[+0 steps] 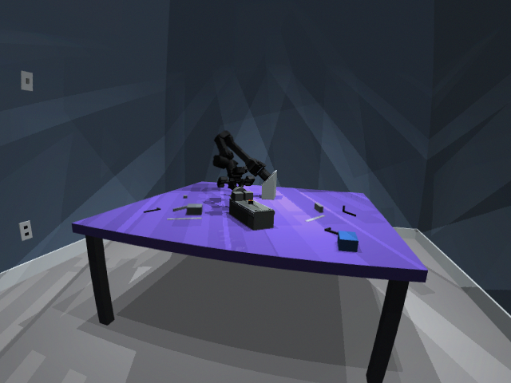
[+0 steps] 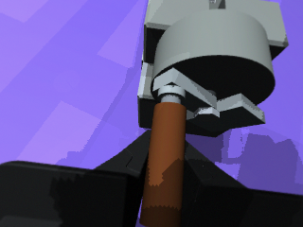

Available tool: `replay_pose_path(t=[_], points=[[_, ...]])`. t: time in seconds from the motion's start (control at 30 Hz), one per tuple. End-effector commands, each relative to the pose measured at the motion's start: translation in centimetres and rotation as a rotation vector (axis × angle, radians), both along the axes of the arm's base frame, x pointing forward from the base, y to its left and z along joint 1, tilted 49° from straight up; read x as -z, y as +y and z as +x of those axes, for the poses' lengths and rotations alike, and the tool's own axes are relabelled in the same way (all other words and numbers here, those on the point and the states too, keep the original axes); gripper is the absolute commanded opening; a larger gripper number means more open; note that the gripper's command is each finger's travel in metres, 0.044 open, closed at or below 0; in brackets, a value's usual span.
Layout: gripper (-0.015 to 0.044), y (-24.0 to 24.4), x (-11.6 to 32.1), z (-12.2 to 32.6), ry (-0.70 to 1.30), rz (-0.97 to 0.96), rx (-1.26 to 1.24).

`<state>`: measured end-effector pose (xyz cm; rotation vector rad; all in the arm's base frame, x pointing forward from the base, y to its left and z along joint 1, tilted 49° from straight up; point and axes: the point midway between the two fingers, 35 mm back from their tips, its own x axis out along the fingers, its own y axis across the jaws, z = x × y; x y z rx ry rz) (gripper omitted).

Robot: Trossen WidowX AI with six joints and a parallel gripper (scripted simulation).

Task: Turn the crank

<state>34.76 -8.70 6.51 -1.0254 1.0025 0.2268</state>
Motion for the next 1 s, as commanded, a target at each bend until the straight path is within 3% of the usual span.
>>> replay_pose_path(t=[0.0, 0.97], points=[[0.0000, 0.3, -0.9, 0.3, -0.012, 0.001, -0.004], [0.0000, 0.1, -2.0, 1.0, -0.012, 0.001, -0.004]])
